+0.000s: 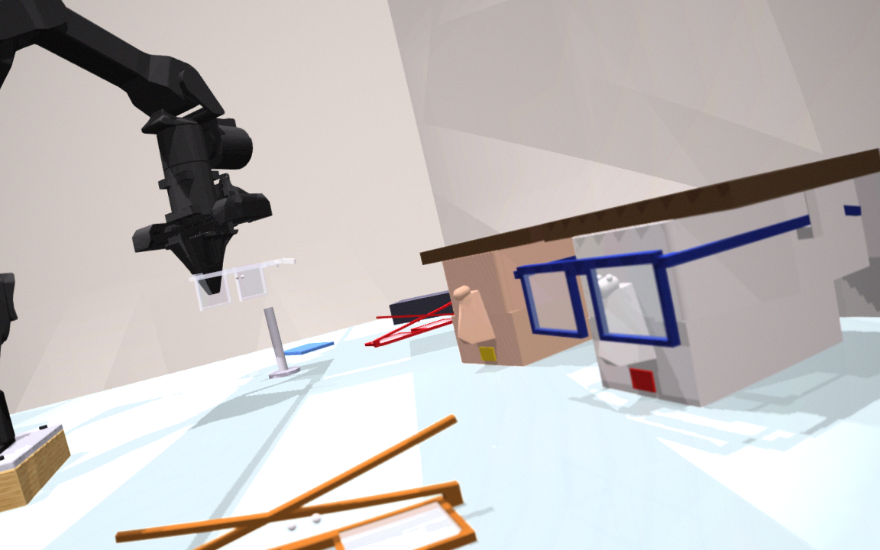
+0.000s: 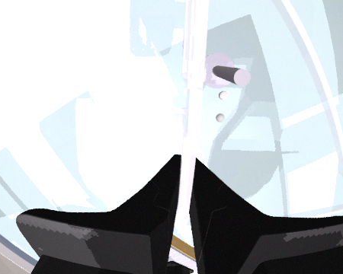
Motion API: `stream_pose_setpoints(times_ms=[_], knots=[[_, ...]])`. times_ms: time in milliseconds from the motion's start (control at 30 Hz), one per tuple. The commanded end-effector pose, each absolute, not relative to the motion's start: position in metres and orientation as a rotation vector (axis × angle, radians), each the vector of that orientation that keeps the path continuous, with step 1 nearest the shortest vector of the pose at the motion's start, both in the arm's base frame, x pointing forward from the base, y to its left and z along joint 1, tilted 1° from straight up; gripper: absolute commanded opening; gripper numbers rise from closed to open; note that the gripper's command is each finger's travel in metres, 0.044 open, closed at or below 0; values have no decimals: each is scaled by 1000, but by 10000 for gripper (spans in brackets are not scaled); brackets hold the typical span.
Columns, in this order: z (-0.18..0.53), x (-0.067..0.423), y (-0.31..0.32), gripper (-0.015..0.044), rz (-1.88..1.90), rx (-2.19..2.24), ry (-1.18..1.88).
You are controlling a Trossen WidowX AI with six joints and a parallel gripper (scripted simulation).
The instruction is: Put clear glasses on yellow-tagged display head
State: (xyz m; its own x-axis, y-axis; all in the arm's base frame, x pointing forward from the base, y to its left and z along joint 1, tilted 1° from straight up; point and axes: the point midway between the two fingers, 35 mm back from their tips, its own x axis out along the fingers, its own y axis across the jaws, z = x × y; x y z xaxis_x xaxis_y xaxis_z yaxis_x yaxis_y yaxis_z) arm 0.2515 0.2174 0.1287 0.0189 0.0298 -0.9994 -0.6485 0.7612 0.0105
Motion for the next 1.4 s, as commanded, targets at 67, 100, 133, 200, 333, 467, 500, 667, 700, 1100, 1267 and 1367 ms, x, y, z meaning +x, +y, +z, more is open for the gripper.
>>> stream_pose_setpoints(times_ms=[67,100,133,200,333,467,500,667,700,1100,1267,1367], knots=[[112,253,220,0,562,-532,1469],[107,253,220,0,562,-532,1469],[102,253,221,0,562,-532,1469],[92,253,221,0,562,-532,1469],[74,253,220,0,562,-532,1469],[71,252,220,0,562,-532,1469],[71,252,220,0,562,-532,1469],[71,248,221,0,563,-532,1469],[71,247,221,0,563,-532,1469],[71,239,222,0,563,-532,1470],[71,235,223,0,563,-532,1470],[71,232,223,0,563,-532,1470]])
